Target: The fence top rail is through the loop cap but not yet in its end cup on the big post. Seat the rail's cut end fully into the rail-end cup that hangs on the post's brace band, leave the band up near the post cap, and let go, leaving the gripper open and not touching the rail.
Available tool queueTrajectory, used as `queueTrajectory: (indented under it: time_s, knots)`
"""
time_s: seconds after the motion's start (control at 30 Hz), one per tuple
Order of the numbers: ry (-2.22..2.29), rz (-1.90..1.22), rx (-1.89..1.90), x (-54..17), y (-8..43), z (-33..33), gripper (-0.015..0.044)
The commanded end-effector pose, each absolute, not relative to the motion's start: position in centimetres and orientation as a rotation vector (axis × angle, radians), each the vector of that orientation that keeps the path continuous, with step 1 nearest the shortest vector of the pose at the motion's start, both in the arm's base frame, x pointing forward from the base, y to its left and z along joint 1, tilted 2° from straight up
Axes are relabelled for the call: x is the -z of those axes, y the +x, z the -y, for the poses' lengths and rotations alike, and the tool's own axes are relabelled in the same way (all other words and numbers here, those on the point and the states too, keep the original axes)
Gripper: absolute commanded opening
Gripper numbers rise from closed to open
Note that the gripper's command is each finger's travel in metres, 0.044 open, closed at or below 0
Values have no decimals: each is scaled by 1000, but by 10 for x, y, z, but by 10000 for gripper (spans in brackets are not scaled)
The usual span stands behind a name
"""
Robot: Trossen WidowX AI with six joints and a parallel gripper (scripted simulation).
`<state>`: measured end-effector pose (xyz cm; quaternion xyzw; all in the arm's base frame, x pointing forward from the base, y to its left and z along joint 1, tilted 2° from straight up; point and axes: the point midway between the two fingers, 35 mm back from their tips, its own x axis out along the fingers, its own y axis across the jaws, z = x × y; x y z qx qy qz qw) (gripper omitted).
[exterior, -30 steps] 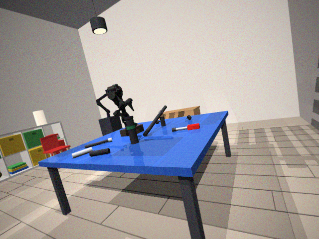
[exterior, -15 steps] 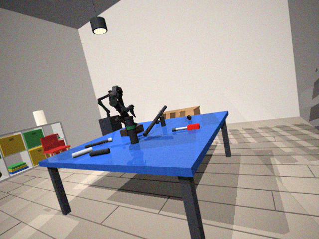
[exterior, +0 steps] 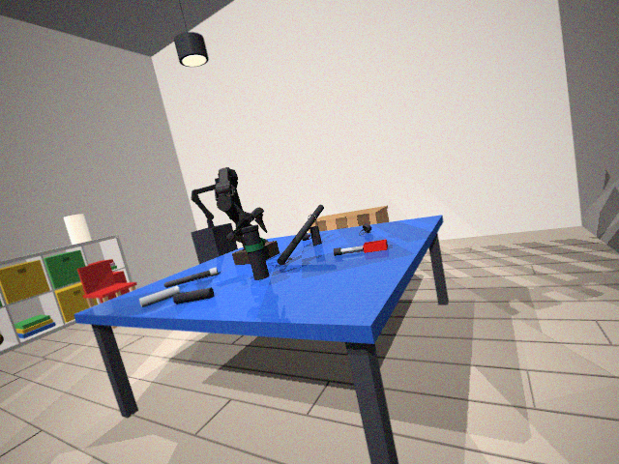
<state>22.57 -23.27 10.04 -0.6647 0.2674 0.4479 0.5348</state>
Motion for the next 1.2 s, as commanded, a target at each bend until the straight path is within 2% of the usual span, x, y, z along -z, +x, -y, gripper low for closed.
queueTrajectory:
  time_s: [0.0, 0.87, 1.17]
  knots:
    - [-1574, -638, -1072, -91, 229, 231, 440]
    - [-1574, -636, -1070, -59, 244, 224, 440]
    - [-1574, -636, -1070, -59, 244, 224, 204]
